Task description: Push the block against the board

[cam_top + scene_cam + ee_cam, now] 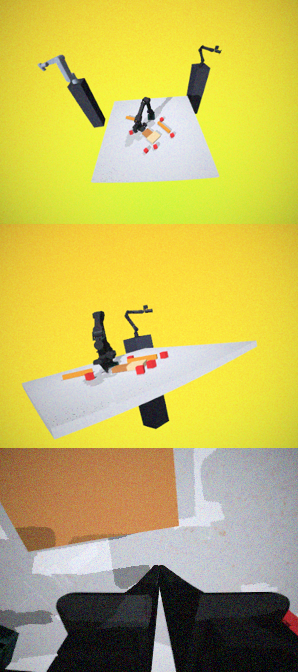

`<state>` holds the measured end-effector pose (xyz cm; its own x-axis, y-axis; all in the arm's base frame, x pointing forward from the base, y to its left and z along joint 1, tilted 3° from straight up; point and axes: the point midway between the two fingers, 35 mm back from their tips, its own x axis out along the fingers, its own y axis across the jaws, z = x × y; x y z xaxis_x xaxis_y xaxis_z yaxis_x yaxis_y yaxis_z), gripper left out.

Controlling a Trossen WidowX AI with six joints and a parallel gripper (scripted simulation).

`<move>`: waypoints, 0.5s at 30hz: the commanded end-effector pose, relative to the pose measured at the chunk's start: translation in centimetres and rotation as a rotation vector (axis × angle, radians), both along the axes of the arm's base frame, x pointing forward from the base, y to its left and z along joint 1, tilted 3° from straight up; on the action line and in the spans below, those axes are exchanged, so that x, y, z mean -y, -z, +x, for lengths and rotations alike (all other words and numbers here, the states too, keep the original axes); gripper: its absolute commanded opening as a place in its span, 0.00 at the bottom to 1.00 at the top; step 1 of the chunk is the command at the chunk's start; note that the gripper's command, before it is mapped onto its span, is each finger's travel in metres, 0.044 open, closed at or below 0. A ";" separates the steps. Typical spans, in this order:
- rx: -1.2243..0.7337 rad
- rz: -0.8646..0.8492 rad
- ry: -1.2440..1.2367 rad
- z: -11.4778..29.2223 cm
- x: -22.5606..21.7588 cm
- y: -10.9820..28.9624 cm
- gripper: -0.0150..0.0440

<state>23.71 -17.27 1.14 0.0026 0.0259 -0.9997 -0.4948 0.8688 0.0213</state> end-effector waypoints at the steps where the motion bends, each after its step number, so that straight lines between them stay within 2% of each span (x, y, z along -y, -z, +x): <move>1: -0.003 0.003 -0.002 -0.7 0.2 0.2 0.25; 8: -0.004 0.003 -0.002 -1.7 0.7 0.2 0.25; 13: -0.003 0.003 -0.002 -1.1 0.8 -5.0 0.25; 15: -0.004 0.003 -0.002 -1.1 0.8 -5.3 0.25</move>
<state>22.62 -17.99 4.52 -0.0039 0.0335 -0.9994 -0.4960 0.8678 0.0310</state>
